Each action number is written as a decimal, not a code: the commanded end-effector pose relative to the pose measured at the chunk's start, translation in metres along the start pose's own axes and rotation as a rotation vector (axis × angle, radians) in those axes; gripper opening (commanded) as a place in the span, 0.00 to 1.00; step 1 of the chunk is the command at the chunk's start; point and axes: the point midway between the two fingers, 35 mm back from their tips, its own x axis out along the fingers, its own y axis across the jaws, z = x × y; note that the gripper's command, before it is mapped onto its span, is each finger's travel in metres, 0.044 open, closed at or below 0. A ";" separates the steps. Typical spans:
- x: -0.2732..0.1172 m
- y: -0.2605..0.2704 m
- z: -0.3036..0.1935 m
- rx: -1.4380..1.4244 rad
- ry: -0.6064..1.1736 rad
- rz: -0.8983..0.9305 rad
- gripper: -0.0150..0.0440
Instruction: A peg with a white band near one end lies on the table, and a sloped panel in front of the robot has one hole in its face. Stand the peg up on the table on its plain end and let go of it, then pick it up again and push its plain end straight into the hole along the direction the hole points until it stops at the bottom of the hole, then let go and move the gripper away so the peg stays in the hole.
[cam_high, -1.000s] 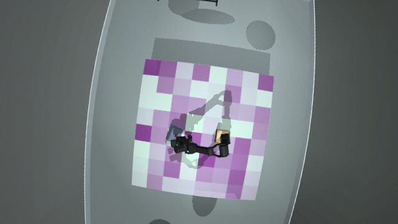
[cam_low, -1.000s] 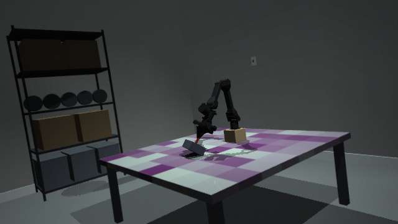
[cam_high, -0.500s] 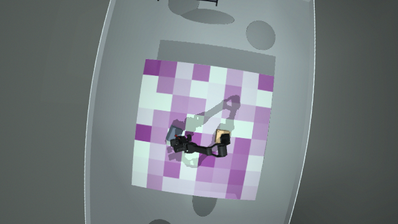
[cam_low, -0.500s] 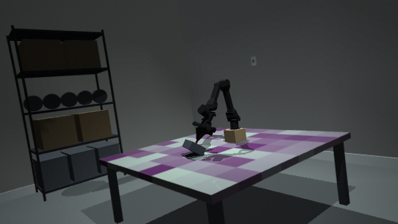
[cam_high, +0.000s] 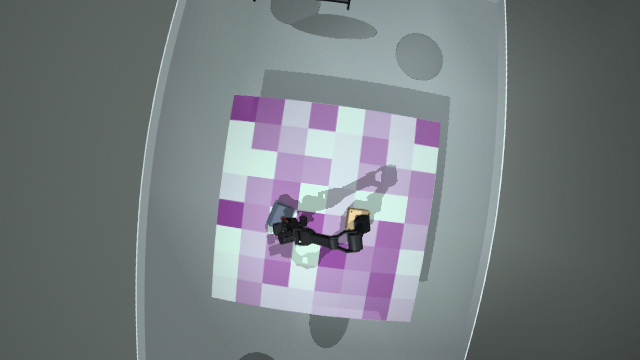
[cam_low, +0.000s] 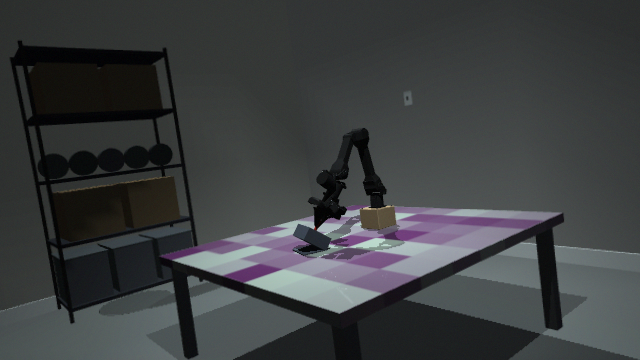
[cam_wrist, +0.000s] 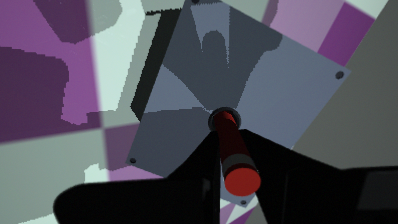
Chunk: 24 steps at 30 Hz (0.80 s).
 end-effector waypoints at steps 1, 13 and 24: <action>0.002 -0.001 0.000 -0.002 -0.003 -0.002 0.25; 0.002 0.000 0.000 0.000 0.000 0.000 0.25; 0.002 0.000 0.000 0.000 0.000 0.000 0.65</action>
